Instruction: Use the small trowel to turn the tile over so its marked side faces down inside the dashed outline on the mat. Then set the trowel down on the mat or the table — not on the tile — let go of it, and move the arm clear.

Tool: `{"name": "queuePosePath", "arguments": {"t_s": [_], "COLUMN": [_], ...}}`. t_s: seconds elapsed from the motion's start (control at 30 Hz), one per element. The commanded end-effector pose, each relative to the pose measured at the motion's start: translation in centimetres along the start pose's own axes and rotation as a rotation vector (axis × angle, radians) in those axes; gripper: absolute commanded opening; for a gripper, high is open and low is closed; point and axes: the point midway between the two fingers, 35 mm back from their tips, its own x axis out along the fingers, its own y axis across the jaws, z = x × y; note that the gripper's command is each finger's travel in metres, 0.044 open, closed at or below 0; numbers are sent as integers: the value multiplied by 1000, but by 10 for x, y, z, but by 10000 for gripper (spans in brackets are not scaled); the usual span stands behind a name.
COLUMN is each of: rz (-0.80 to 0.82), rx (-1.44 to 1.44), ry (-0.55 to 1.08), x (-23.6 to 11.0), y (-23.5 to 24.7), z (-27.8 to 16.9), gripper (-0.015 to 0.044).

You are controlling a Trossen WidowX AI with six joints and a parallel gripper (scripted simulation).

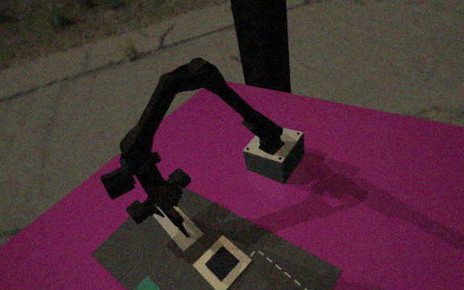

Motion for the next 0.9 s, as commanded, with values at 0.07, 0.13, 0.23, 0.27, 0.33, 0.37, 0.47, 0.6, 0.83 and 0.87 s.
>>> {"name": "queuePosePath", "arguments": {"t_s": [0.07, 0.13, 0.23, 0.27, 0.33, 0.37, 0.47, 0.6, 0.83, 0.87], "rz": [2, 2, 2, 2, 2, 2, 2, 2, 2, 2], "rx": [-6, -6, -6, -6, -6, -6, -6, -6, -6, -6], "ry": [1, 1, 1, 1, 1, 1, 1, 1, 1, 1], "x": [0, 0, 0, 0, 0, 0, 0, -2, -45, -45], "y": [0, 0, 0, 0, 0, 0, 0, 0, 3, 3], "z": [0, 0, 0, 0, 0, 0, 0, 0, 1, 1], "gripper": [270, 270, 270, 270, 270, 270, 270, 270, 270, 270]}}
